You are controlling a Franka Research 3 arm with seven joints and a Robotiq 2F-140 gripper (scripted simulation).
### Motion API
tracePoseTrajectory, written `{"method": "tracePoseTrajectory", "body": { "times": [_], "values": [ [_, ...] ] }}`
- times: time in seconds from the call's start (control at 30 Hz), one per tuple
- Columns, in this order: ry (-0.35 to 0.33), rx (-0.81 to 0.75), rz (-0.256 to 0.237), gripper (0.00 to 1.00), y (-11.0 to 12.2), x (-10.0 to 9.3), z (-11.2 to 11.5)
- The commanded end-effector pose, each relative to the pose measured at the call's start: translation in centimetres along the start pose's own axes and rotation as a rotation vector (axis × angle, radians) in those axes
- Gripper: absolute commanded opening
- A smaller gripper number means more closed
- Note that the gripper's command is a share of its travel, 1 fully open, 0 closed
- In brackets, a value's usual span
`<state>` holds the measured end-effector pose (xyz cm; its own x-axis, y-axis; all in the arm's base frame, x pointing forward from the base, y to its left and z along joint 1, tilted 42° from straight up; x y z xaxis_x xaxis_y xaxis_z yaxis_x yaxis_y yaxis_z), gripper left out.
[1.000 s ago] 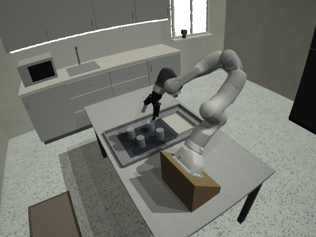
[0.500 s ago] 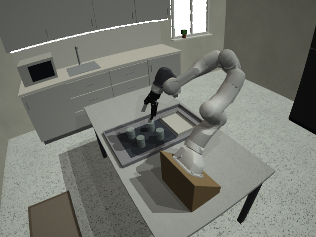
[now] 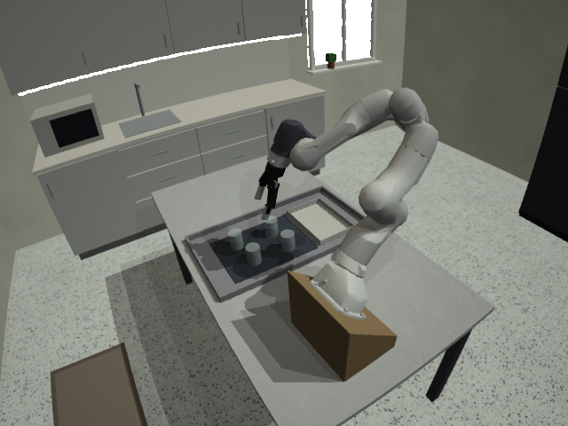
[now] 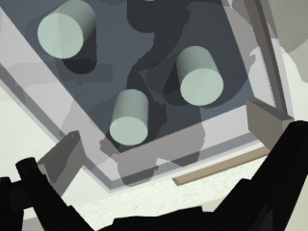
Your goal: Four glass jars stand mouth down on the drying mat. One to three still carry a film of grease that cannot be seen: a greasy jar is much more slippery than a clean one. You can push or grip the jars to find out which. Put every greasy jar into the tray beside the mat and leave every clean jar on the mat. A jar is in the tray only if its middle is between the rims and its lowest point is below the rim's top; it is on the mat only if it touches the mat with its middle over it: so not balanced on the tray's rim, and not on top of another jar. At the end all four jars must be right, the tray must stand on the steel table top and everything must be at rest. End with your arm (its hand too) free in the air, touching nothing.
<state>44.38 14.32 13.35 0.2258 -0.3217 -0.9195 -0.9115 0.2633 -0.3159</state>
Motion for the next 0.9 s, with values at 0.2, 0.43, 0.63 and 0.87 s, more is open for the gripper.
{"method": "tracePoseTrajectory", "body": {
  "times": [0.2,0.43,0.63,0.87],
  "values": [
    [0.046,0.182,-0.043,1.0,-0.2,0.1,0.6],
    [0.046,0.182,-0.043,1.0,-0.2,0.1,0.6],
    [0.066,0.245,-0.063,1.0,-0.5,0.2,1.2],
    [0.09,0.322,-0.085,1.0,-0.7,0.3,1.7]
  ]
}}
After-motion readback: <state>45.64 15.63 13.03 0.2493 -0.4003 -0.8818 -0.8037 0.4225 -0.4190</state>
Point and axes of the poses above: the point where the finger pads meet when closed, its own x axis out along the fingers, its own y axis across the jaws, z = x × y, the point moved 7 cm from there along -x, back along the fingers, and after that the axes turned 14 degrees about x, right-handed, at the moved point
